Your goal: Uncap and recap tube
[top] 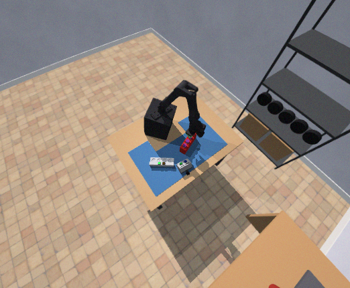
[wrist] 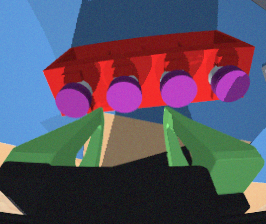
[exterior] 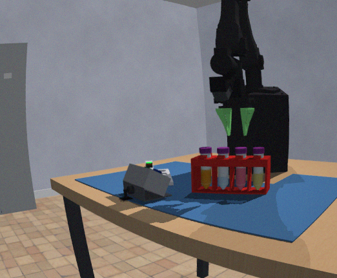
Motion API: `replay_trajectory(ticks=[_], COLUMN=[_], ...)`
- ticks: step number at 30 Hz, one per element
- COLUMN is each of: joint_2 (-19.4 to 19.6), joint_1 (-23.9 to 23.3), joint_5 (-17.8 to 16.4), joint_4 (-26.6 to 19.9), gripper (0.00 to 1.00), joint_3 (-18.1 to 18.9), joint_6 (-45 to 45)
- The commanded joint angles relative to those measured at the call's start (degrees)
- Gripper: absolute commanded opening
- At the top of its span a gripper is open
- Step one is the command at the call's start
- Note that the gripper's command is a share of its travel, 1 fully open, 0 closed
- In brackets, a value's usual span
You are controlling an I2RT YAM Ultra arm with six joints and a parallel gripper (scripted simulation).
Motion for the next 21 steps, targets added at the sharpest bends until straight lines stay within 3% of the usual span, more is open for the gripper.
replay_trajectory(ticks=[1, 4, 21], joint_2=[0.05, 0.61, 0.4], joint_1=[-4.39, -7.97, -8.02], joint_5=[-0.56, -1.15, -1.16], joint_4=[-0.34, -0.63, -0.39], gripper=[0.49, 0.49, 0.49], joint_3=[0.39, 0.99, 0.53], joint_6=[-17.69, -21.23, -21.27])
